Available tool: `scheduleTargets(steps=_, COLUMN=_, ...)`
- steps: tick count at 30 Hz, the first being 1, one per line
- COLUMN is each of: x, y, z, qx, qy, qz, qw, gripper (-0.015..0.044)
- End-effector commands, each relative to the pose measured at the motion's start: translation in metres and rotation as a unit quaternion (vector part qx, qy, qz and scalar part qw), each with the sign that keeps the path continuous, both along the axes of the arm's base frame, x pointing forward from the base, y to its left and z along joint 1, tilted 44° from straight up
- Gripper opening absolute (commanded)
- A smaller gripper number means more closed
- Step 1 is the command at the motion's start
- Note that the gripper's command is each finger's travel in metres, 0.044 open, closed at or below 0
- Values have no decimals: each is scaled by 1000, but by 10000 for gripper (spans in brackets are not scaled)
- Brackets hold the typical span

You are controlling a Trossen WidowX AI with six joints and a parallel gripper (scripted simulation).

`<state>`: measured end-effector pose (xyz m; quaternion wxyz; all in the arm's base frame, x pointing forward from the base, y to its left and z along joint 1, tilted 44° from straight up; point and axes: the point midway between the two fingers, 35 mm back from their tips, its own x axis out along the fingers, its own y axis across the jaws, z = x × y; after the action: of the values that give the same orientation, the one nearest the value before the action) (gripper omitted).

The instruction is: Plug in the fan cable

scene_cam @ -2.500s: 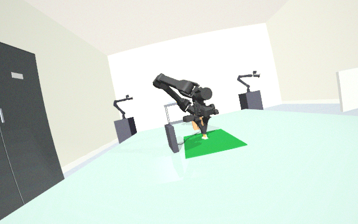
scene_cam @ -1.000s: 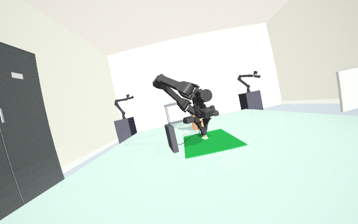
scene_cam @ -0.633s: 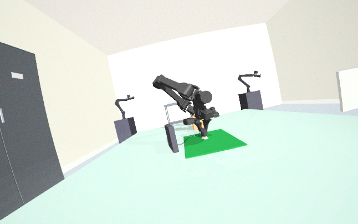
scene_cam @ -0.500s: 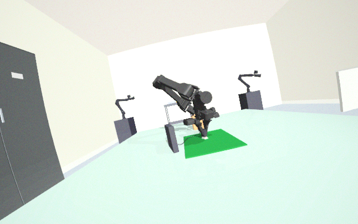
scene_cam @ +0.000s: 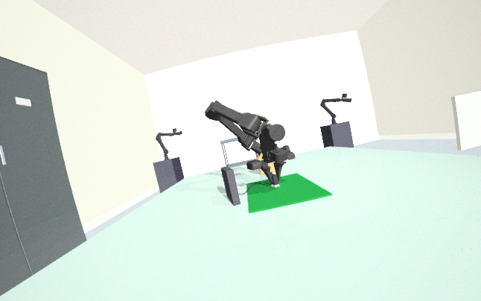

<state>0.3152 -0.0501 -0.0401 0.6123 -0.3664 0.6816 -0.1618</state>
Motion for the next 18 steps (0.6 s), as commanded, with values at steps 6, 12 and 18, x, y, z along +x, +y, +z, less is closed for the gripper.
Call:
scheduleTargets(steps=6, x=1, y=9, z=8, qx=1, qy=0, qz=0, qw=1000, gripper=260)
scheduleTargets(steps=12, x=-1, y=39, z=39, qx=2, qy=0, qz=0, qw=1000, gripper=260)
scheduleTargets(steps=18, x=22, y=46, z=37, qx=2, qy=-1, qz=0, qw=1000, gripper=260)
